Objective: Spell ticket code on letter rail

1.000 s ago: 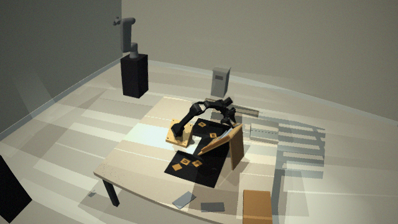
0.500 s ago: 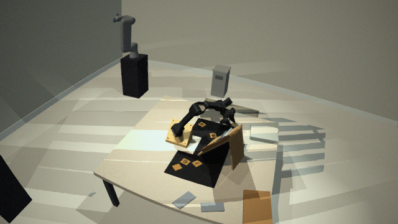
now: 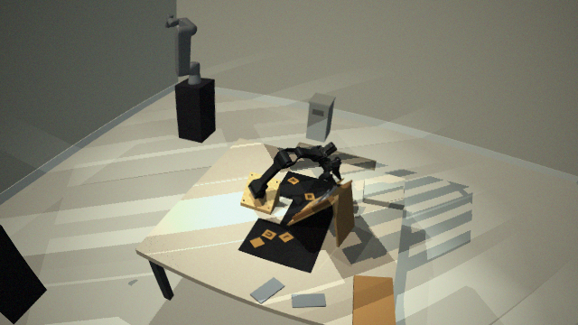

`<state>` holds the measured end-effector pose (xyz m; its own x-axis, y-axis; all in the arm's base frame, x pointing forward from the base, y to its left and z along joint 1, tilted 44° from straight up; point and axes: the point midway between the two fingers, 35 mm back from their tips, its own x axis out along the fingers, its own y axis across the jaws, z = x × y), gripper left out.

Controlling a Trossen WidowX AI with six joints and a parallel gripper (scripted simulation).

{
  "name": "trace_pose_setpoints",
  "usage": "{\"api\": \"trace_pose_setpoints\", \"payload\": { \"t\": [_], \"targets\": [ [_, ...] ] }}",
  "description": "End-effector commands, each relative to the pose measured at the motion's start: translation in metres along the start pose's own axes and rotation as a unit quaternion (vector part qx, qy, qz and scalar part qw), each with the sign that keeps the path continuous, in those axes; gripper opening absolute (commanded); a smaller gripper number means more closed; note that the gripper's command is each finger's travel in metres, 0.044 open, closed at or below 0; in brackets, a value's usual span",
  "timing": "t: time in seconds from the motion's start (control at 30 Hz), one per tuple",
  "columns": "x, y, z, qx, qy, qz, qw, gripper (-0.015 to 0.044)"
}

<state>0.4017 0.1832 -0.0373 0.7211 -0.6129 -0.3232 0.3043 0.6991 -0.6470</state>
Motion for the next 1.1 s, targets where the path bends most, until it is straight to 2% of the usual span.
{"api": "trace_pose_setpoints", "payload": {
  "t": [0.0, 1.07],
  "targets": [
    [0.000, -0.003, -0.001, -0.003, 0.000, -0.001, 1.000, 0.0000],
    [0.000, -0.019, -0.001, -0.004, 0.001, -0.001, 1.000, 0.0000]
  ]
}}
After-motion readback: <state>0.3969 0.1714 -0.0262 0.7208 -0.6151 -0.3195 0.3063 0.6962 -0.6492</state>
